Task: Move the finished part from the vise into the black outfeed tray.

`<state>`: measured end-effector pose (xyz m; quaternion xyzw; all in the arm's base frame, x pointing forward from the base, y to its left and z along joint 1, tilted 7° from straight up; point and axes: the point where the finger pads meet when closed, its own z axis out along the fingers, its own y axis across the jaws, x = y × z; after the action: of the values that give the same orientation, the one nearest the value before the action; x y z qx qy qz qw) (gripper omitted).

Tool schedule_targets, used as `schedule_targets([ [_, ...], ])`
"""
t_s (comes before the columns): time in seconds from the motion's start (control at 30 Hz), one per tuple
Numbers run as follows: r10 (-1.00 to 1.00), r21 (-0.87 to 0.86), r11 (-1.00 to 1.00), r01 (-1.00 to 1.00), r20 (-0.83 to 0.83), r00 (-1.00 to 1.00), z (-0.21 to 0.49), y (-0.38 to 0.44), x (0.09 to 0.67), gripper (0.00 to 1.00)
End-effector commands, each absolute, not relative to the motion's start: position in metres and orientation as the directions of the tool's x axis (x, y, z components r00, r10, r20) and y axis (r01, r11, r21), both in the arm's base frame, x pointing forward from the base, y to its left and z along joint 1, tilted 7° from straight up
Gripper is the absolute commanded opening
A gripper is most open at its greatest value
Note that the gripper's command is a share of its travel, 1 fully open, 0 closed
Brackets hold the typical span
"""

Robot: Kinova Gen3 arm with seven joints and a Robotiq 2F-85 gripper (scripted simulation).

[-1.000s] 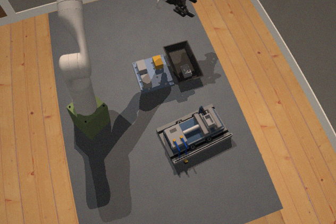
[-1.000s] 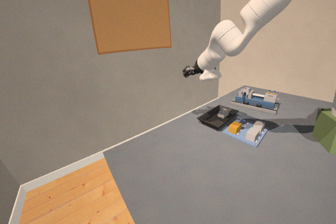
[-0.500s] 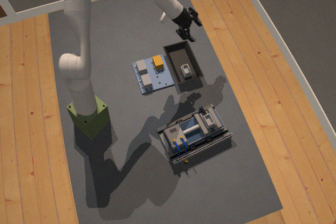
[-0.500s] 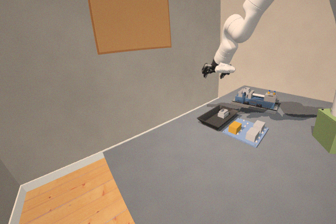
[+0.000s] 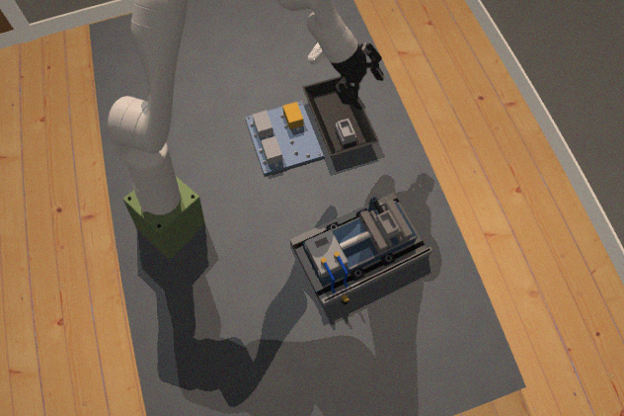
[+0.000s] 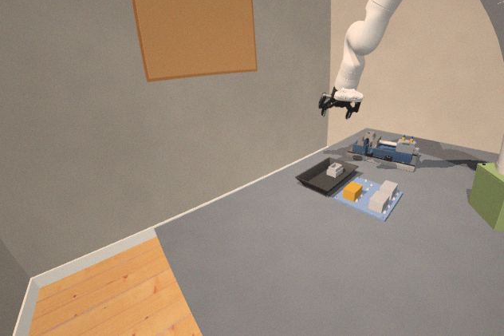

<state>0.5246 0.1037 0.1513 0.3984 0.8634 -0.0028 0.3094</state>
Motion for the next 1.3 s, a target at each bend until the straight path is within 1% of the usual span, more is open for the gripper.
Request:
schedule_targets([
  [0.0, 0.743, 0.257, 0.621, 0.74, -0.492, -0.453, 0.153, 0.066, 0.53, 1.0],
  [0.33, 0.796, 0.252, 0.565, 0.786, -0.419, -0.438, 0.143, 0.033, 0.526, 1.0],
  [1.27, 0.815, 0.252, 0.543, 0.801, -0.389, -0.43, 0.14, 0.02, 0.524, 1.0],
])
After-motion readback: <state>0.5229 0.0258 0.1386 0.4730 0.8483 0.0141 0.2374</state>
